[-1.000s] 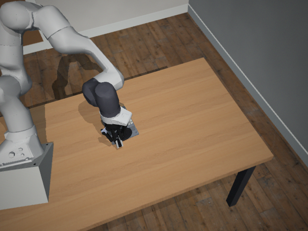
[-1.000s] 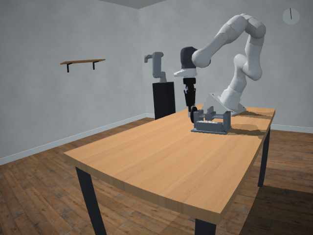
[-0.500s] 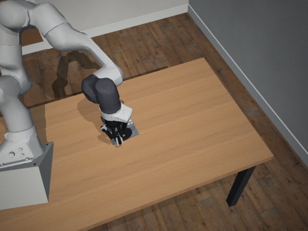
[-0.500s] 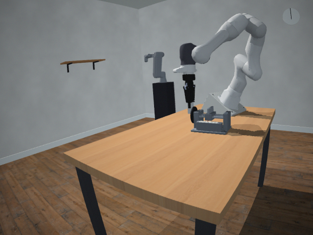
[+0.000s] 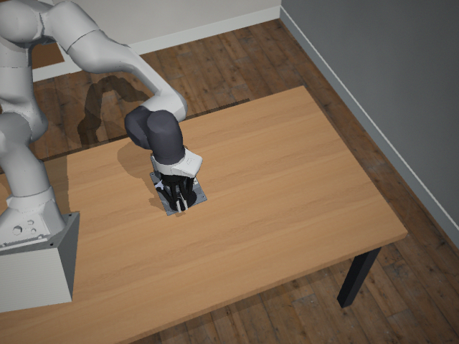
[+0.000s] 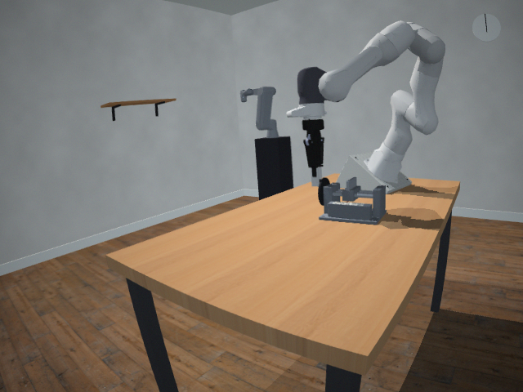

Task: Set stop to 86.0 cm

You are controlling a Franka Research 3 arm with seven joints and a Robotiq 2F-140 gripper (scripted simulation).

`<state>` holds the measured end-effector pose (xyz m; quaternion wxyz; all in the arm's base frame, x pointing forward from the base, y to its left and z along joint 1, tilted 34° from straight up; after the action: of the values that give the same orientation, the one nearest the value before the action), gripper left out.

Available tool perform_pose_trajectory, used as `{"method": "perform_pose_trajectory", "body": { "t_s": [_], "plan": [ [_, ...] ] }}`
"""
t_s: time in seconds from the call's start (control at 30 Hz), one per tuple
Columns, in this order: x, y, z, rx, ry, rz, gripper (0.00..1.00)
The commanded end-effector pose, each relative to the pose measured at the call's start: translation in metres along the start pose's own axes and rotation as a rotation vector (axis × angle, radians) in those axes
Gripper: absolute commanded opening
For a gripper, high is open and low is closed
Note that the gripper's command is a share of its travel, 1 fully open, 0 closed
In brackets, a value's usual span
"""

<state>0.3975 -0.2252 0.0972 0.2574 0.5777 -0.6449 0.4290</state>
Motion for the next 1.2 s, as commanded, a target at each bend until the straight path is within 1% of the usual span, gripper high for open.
{"method": "perform_pose_trajectory", "body": {
  "t_s": [0.0, 0.27, 0.33, 0.53, 0.83, 0.9, 1.03, 1.17],
  "plan": [
    [0.002, -0.012, 0.001, -0.006, 0.007, 0.004, 0.04],
    [0.001, -0.026, 0.004, -0.006, 0.007, 0.004, 0.04],
    [0.001, -0.026, 0.004, -0.006, 0.007, 0.004, 0.04],
    [-0.006, -0.037, 0.006, -0.006, 0.007, 0.004, 0.04],
    [-0.024, -0.049, 0.008, -0.006, 0.007, 0.004, 0.04],
    [-0.024, -0.049, 0.008, -0.006, 0.007, 0.004, 0.04],
    [-0.035, -0.05, 0.008, -0.006, 0.007, 0.004, 0.04],
    [-0.05, -0.045, 0.008, -0.006, 0.007, 0.004, 0.04]
  ]
}}
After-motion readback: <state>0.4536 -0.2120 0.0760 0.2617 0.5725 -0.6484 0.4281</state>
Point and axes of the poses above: the point where the finger pads meet when closed, its own x axis back along the fingers, its own y axis across the jaws, z = x × y, the point moved 7 cm from there along x, back along the fingers, and after that the axes turned 10 degrees about x, right-handed, at the moved point
